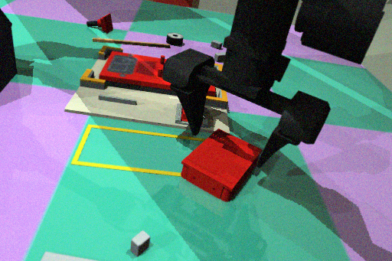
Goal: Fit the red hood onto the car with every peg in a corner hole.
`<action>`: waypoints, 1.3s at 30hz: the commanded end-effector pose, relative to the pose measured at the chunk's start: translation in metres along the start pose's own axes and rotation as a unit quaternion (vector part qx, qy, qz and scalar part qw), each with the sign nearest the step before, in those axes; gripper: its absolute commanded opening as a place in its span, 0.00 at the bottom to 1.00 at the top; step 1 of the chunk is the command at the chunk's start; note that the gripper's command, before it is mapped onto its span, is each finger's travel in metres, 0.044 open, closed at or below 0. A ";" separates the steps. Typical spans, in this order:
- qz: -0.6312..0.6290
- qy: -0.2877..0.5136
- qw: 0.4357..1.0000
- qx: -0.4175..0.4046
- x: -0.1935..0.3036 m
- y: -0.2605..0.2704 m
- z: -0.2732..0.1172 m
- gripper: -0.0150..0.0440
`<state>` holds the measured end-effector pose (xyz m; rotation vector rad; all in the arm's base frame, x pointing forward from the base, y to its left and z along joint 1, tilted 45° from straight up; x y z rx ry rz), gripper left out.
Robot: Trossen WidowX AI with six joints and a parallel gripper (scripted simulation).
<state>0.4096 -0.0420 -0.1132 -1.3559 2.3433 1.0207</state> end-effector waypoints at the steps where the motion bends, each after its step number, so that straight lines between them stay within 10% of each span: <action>1: 0.002 -0.002 1.000 -0.002 -0.001 0.001 0.004 1.00; 39: 0.002 -0.003 1.000 -0.002 -0.001 0.001 0.023 1.00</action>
Point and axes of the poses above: the point midway between the two fingers, 35 mm back from their tips, its own z axis out along the fingers, its own y axis across the jaws, x = y × z, the point moved 5 cm from there along -z, back along the fingers, and after that the axes turned 7 degrees about z, right-handed, at the moved point
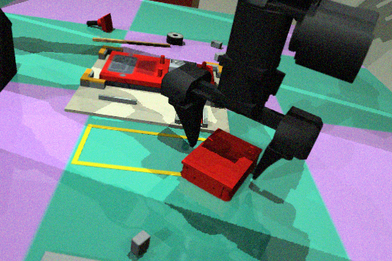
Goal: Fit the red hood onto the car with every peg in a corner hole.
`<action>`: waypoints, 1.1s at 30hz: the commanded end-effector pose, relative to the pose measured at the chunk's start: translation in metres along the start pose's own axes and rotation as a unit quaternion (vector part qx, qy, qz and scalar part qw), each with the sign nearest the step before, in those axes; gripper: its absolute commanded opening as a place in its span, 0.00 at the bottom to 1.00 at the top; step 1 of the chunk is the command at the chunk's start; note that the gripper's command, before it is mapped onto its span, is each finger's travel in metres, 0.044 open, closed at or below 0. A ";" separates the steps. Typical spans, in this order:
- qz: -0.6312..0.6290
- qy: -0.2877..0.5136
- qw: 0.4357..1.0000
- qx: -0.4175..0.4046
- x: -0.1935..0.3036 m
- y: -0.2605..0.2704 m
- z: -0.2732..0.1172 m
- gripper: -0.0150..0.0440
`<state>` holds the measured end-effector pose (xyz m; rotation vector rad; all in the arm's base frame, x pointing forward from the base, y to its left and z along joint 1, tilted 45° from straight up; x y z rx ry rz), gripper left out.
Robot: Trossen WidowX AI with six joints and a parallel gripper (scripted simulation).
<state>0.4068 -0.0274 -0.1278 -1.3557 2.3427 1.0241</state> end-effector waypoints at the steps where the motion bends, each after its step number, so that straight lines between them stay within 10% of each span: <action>1: 0.002 -0.002 1.000 -0.001 -0.001 0.000 0.003 1.00; 12: 0.002 -0.003 1.000 -0.001 -0.001 0.000 0.008 1.00; 25: 0.000 0.000 1.000 0.000 0.000 0.000 0.006 0.75; 33: 0.000 0.000 1.000 0.000 0.000 0.000 -0.001 0.40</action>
Point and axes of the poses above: the point midway between the two fingers, 35 mm back from their tips, its own z axis out along the fingers, its own y axis across the jaws, x = y × z, the point moved 5 cm from there along -z, back along the fingers, and after that the axes turned 7 degrees about z, right-handed, at the moved point
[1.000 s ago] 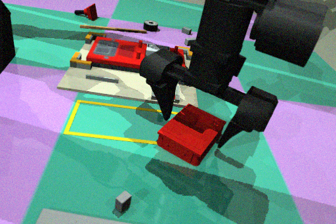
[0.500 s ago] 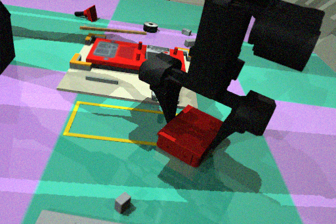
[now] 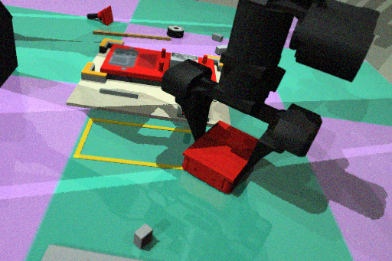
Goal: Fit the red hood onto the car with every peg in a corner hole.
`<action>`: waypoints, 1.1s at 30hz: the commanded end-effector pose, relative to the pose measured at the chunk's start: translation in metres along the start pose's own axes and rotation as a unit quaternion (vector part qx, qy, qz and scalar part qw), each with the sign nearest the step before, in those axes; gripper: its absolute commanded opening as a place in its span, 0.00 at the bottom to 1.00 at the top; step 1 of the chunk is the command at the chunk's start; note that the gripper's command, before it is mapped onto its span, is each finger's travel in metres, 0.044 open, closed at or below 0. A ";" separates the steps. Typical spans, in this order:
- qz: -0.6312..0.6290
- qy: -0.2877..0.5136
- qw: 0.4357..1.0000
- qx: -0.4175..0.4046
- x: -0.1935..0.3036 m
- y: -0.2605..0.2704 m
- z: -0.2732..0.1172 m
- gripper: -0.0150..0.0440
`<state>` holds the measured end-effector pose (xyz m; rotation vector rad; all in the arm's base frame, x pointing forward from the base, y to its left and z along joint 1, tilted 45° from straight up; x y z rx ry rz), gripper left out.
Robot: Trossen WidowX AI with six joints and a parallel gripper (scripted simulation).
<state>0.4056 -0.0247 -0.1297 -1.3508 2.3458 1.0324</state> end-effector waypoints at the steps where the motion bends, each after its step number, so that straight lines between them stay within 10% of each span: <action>1: -0.002 0.001 1.000 0.002 0.000 -0.001 -0.007 0.35; 33: -0.002 0.003 1.000 0.003 0.001 -0.001 -0.093 0.25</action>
Point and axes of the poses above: the point midway between the two fingers, 35 mm back from their tips, its own z axis out along the fingers, its own y axis across the jaws, x = y × z, the point moved 5 cm from there along -z, back along the fingers, and after that the axes turned 7 degrees about z, right-handed, at the moved point
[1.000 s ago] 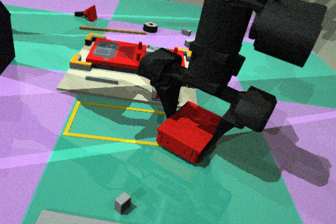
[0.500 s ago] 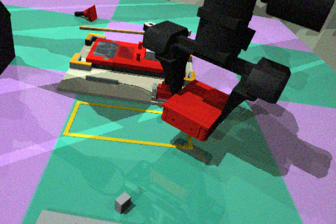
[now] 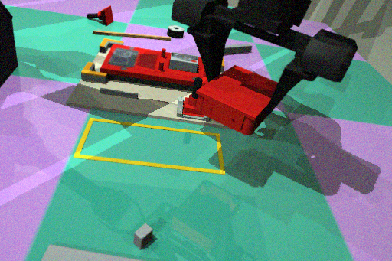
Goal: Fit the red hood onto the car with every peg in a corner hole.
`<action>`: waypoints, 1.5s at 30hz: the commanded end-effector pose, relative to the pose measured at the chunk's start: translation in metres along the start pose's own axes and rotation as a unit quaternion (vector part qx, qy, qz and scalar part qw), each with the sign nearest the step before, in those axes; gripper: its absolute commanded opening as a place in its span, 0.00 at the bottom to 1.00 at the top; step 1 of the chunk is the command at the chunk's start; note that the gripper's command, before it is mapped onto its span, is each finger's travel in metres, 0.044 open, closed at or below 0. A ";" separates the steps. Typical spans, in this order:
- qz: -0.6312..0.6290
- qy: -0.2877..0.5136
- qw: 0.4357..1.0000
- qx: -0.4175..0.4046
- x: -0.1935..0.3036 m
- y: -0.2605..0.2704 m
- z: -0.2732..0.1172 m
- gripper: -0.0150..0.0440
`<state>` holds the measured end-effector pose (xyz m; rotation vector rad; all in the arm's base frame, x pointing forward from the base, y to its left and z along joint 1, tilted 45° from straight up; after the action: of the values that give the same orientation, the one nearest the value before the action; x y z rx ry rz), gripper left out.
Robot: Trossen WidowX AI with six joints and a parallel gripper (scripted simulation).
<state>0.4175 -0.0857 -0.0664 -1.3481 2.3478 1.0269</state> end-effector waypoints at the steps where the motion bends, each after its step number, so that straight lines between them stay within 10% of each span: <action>1: -0.002 0.003 1.000 0.001 0.001 0.000 -0.006 0.25; 45: 0.311 0.002 0.950 0.001 -0.105 0.107 -0.013 0.25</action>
<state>0.3909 0.0041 0.0409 -0.6412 2.8276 1.1502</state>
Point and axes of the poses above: the point midway between the two fingers, 35 mm back from their tips, its own z axis out along the fingers, its own y axis across the jaws, x = y × z, the point moved 5 cm from there along -z, back along the fingers, and after that the axes turned 7 degrees about z, right-handed, at the moved point
